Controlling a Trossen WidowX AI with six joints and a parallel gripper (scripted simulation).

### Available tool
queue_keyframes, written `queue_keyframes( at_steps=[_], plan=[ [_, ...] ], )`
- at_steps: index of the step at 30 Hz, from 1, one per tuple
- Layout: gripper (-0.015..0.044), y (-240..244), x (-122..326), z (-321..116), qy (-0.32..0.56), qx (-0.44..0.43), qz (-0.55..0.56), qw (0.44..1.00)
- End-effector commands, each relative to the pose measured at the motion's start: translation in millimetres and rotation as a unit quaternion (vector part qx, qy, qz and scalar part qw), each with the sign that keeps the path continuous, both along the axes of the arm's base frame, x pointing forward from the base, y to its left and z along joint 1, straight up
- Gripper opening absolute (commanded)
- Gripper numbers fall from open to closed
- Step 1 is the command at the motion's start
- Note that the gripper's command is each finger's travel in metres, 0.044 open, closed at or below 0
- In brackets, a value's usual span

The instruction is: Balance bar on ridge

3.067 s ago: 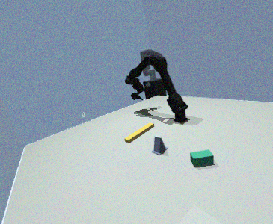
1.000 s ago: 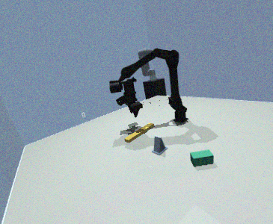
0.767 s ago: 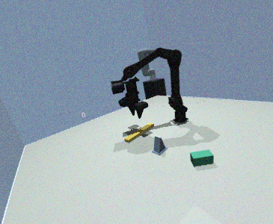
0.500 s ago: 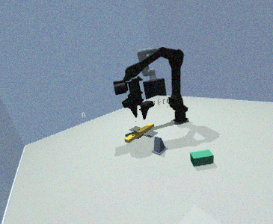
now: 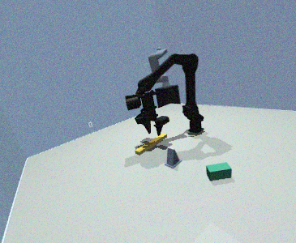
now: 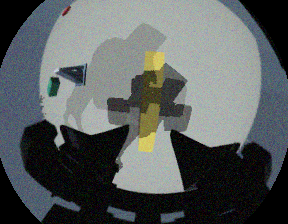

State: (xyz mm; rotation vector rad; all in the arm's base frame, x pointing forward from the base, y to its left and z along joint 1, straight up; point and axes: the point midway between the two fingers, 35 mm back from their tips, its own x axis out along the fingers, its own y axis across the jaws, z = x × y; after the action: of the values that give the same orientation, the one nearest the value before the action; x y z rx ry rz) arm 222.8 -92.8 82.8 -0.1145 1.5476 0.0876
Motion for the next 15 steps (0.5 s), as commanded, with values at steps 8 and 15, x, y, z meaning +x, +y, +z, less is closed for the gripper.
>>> queue_keyframes(
  at_steps=[8, 15],
  plan=[
    [0.0315, 1.5, -0.8, -14.8, 0.002, 0.004, 0.003, 1.000],
    [0.0315, 1.3, -0.4, -25.7, 0.002, 0.004, 0.003, 1.000]
  ],
)
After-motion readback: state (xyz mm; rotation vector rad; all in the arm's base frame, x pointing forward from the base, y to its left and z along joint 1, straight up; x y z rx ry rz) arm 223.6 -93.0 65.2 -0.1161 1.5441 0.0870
